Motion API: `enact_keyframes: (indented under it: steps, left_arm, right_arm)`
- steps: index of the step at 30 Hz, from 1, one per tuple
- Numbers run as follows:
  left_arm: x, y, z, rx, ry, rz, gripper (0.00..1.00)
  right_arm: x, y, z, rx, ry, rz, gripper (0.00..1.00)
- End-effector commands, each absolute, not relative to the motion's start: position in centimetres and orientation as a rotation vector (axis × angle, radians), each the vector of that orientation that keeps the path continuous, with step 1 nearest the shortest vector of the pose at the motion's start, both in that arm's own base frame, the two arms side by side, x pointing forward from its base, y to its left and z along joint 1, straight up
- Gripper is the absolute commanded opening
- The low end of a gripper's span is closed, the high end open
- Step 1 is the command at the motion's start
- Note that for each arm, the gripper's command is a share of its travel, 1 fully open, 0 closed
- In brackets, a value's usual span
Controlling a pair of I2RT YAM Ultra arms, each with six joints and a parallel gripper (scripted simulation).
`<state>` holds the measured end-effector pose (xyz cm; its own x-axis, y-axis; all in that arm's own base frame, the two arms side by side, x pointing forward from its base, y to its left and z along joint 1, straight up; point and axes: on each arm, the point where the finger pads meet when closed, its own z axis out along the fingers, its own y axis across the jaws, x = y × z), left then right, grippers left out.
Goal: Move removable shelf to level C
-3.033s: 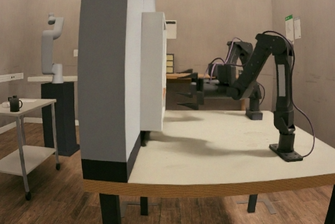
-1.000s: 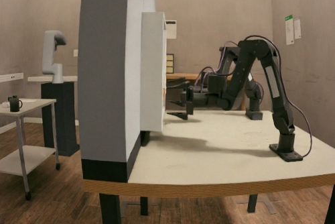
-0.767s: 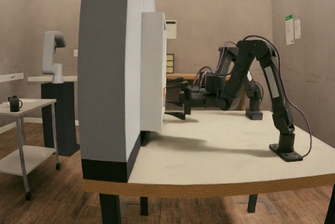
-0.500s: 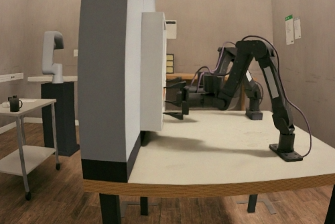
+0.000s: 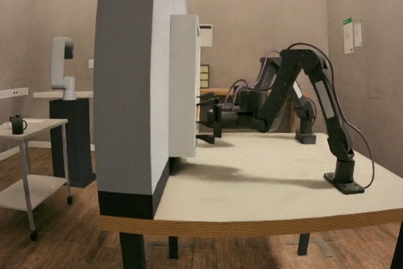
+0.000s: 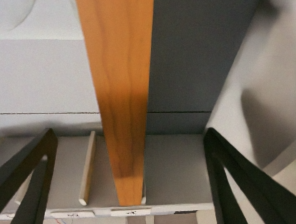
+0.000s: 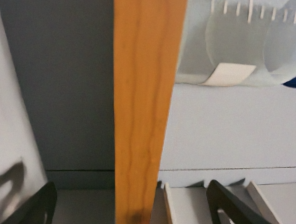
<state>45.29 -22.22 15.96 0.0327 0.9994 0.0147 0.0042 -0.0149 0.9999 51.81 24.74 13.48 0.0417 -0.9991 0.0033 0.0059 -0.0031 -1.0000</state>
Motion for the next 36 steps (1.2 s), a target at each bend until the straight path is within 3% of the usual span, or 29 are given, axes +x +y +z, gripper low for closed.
enact_keyframes:
  steps: [1, 17, 32, 36]
  left_arm:
    - [46.1, -22.5, 16.2, 1.228, 1.179, 1.179, 1.00]
    - [47.9, -22.6, 16.2, 1.228, 1.179, 1.179, 1.00]
    - [47.9, -22.6, 16.2, 1.228, 1.179, 1.179, 0.67]
    - [47.9, -22.6, 16.2, 1.228, 1.179, 1.179, 0.62]
  right_arm:
    - [52.7, 24.9, 13.3, -1.230, 1.176, -1.176, 1.00]
    - [54.5, 25.0, 13.3, -1.230, 1.176, -1.176, 1.00]
    - [54.5, 25.0, 13.3, -1.230, 1.176, -1.176, 0.67]
    - [54.5, 25.0, 13.3, -1.230, 1.176, -1.176, 0.62]
